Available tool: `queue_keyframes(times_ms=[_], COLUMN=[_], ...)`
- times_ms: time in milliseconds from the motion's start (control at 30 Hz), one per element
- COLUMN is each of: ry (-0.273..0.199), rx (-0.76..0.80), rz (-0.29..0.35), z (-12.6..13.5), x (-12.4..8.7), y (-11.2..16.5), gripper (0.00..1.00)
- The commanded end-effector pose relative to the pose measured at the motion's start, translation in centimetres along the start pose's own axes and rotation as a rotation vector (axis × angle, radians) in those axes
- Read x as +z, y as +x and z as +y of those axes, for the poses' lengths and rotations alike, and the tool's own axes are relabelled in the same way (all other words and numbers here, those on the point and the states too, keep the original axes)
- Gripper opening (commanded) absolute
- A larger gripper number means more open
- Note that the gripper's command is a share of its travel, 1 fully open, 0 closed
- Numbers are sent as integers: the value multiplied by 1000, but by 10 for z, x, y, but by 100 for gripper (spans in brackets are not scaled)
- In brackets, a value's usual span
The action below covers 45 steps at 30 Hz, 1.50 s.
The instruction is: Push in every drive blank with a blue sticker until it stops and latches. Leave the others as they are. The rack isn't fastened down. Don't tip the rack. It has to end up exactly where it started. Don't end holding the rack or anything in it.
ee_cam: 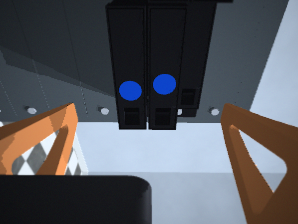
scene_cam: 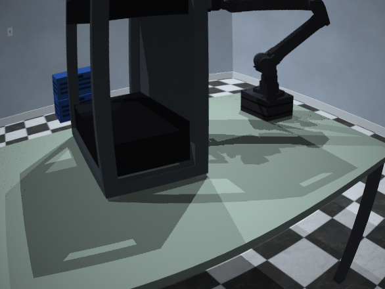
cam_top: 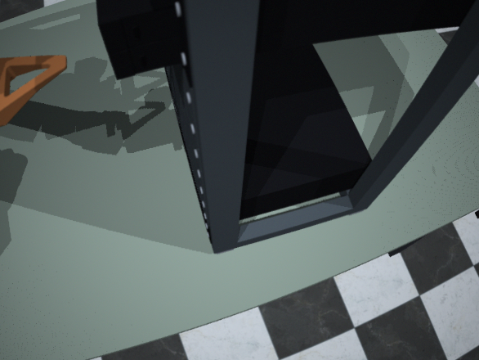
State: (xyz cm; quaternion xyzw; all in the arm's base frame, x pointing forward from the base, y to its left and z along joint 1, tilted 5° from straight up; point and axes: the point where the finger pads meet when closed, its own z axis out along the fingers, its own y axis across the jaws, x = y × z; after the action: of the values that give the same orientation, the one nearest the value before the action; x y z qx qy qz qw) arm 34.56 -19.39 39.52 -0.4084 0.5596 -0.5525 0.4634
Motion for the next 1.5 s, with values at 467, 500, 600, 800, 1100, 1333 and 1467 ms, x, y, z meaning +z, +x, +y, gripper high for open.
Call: queue_keyframes(times_ms=[467,500,600,800,1100,1333,1467], ry=[17,17,17,17,17,17,17], rx=[0,0,0,0,0,0,0], rz=[-3,-3,-3,-3,-3,-3,-3], z=[-9,-9,-9,-9,-9,-9,-9], x=[2,2,2,2,2,2,2], y=[0,0,0,0,0,0,0], gripper=[100,100,100,100,0,0,0])
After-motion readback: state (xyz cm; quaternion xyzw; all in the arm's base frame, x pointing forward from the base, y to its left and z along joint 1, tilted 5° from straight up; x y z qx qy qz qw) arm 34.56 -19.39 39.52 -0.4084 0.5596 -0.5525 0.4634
